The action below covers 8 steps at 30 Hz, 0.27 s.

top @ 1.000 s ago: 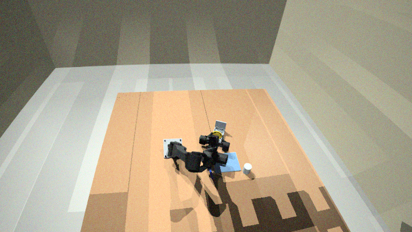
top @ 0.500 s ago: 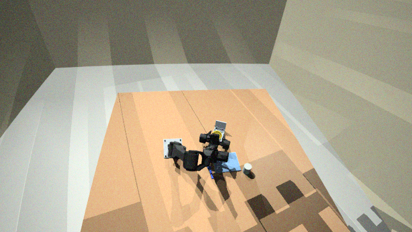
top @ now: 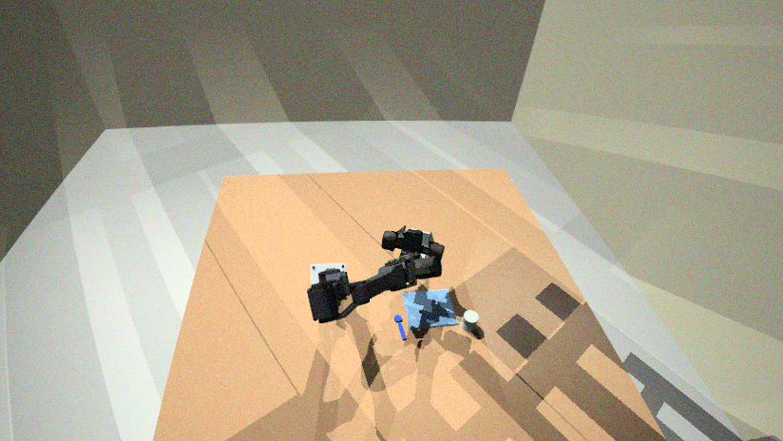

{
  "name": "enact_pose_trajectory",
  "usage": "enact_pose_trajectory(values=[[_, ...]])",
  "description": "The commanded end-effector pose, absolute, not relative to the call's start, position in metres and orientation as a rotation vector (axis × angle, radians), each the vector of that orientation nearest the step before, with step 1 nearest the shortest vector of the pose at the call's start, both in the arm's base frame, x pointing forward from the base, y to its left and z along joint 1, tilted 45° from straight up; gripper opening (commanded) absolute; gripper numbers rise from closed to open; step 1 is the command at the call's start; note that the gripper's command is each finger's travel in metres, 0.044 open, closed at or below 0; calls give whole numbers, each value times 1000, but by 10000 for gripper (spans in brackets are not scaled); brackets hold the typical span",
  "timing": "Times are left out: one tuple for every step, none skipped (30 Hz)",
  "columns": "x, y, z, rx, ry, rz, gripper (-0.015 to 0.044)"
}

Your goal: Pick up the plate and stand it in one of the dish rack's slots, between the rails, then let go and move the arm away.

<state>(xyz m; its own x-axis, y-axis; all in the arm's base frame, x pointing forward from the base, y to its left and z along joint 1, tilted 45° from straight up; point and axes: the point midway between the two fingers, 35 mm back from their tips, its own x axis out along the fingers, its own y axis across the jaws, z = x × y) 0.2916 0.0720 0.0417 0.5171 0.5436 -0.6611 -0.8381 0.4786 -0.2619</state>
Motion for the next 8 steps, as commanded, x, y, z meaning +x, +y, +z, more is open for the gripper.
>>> enact_pose_trajectory(values=[[294,76,45,-579,618,869,400],[294,77,44,-565,650,859,400],[294,78,44,-552,681,850,400],[294,79,44,-539,713,839,400],[293,79,43,-527,744,828,400],[293,80,43,-516,775,816,400],[293,81,43,-505,807,802,400],[292,81,43,-494,839,788,400]])
